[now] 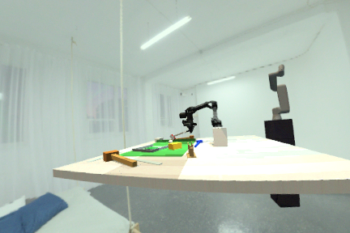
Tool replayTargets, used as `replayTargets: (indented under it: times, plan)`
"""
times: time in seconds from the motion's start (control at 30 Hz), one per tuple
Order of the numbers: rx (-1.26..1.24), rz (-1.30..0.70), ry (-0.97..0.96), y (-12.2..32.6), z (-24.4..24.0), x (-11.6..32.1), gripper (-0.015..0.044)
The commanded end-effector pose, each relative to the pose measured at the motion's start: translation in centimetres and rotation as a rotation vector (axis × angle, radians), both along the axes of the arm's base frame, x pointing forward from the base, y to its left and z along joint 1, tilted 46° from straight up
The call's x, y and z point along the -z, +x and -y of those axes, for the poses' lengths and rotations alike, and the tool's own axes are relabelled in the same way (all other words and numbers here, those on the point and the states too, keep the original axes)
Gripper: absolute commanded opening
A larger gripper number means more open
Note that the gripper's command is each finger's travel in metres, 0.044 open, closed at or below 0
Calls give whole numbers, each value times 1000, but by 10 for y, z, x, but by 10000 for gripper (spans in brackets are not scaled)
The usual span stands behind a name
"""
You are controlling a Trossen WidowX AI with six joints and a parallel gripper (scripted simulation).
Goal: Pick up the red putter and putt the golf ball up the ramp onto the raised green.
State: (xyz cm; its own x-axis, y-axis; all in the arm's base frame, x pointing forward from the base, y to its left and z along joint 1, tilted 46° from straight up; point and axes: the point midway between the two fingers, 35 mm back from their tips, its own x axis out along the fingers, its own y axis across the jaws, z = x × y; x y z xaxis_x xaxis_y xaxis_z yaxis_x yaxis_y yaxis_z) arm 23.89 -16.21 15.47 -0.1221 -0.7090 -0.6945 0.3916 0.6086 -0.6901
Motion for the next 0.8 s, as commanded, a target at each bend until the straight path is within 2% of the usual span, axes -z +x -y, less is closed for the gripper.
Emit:
replayTargets:
  times: [0.0,0.77]
  plan:
    - [-2,-1,-5,-1,4,3,0]
    - [1,-1,-5,-3,18,16,0]
